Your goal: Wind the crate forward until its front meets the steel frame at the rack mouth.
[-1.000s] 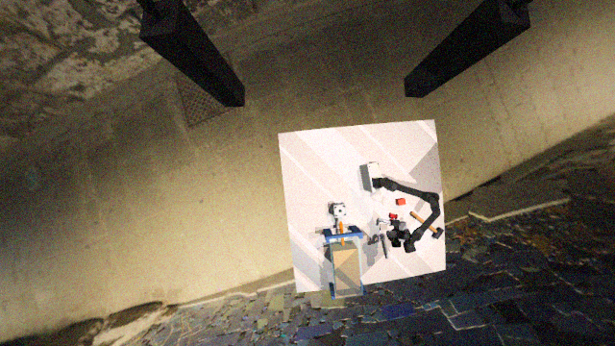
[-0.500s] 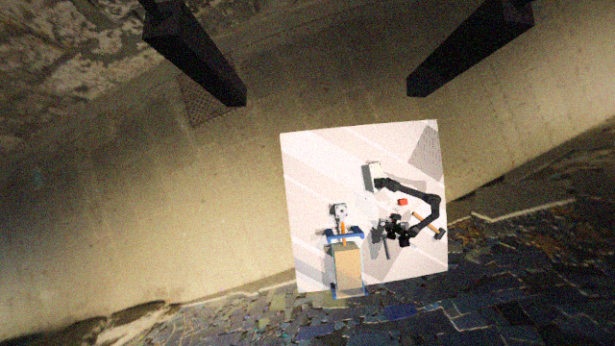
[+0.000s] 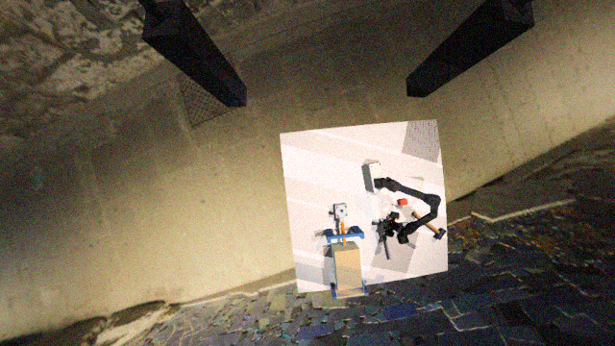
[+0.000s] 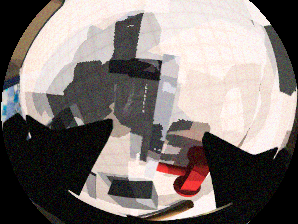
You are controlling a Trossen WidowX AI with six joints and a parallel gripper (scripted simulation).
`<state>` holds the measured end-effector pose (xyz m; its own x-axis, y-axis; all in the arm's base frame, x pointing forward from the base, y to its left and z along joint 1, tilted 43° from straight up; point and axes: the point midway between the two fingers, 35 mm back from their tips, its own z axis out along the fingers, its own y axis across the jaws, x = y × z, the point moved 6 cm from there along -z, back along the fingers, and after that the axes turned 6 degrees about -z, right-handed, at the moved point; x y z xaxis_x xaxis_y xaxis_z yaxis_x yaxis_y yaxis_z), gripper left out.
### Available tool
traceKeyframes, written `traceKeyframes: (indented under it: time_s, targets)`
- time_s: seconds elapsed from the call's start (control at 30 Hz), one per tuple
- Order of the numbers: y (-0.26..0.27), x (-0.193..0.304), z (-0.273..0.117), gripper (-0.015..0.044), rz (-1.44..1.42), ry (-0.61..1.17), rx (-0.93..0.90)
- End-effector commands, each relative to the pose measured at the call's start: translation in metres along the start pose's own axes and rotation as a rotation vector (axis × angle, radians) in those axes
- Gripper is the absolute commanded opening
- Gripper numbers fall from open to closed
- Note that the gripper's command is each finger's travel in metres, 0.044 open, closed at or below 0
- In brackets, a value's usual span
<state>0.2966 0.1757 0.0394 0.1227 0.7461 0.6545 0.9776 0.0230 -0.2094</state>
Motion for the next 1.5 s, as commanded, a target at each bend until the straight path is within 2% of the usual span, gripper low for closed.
traceKeyframes:
  time_s: [0.0, 0.07, 1.47]
  targets:
    - [-0.0002, -0.0017, 0.0068, 0.044, 0.009, 0.0, 0.005]
    - [-0.0003, -0.0017, 0.0089, 0.044, 0.009, 0.0, 0.005]
    - [-0.0005, 0.0006, 0.0048, 0.016, -0.002, 0.0, 0.002]
